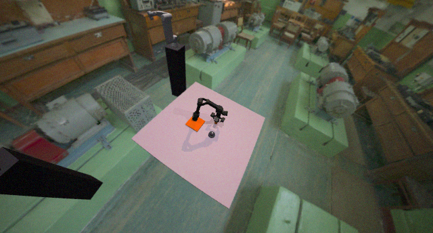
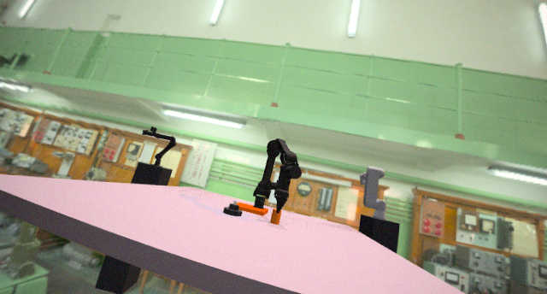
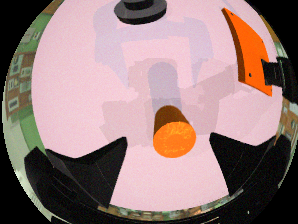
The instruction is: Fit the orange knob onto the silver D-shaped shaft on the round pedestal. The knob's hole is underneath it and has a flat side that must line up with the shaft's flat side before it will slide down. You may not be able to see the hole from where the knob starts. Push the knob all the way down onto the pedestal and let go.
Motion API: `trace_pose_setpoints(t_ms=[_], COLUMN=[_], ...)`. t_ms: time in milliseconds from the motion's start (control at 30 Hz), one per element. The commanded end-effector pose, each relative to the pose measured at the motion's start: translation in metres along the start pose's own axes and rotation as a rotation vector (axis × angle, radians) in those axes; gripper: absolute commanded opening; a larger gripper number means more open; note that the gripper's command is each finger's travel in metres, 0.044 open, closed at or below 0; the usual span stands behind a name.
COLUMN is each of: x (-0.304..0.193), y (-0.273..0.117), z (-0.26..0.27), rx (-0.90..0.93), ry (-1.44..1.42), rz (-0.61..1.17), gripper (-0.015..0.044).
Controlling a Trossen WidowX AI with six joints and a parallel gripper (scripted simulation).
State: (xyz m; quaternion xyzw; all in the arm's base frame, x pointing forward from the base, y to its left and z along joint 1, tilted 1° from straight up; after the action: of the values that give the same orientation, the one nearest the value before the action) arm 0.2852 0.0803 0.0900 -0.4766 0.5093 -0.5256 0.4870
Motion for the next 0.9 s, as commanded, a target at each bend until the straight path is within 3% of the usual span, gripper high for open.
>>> trace_pose_setpoints(t_ms=[0, 800, 867], x=[0.001, 0.003, 0.003], y=[0.007, 0.043, 0.043], z=[-0.001, -0.003, -0.003], rx=[-0.005, -0.005, -0.005], ry=[-0.003, -0.003, -0.003], rz=[-0.006, -0.006, -0.006], gripper=[0.0440, 0.0440, 0.0387])
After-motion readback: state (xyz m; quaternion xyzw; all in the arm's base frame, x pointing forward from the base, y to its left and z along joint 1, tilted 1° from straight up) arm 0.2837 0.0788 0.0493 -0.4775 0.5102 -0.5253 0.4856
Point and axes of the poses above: the point midway between the two fingers, 35 mm back from their tips, its own y axis out along the fingers, its own z axis across the jaws, x = y × z, the point moved 2 cm from there along -y, back along the fingers, and after that the axes turned 3 degrees about -y, right-handed, at the moved point
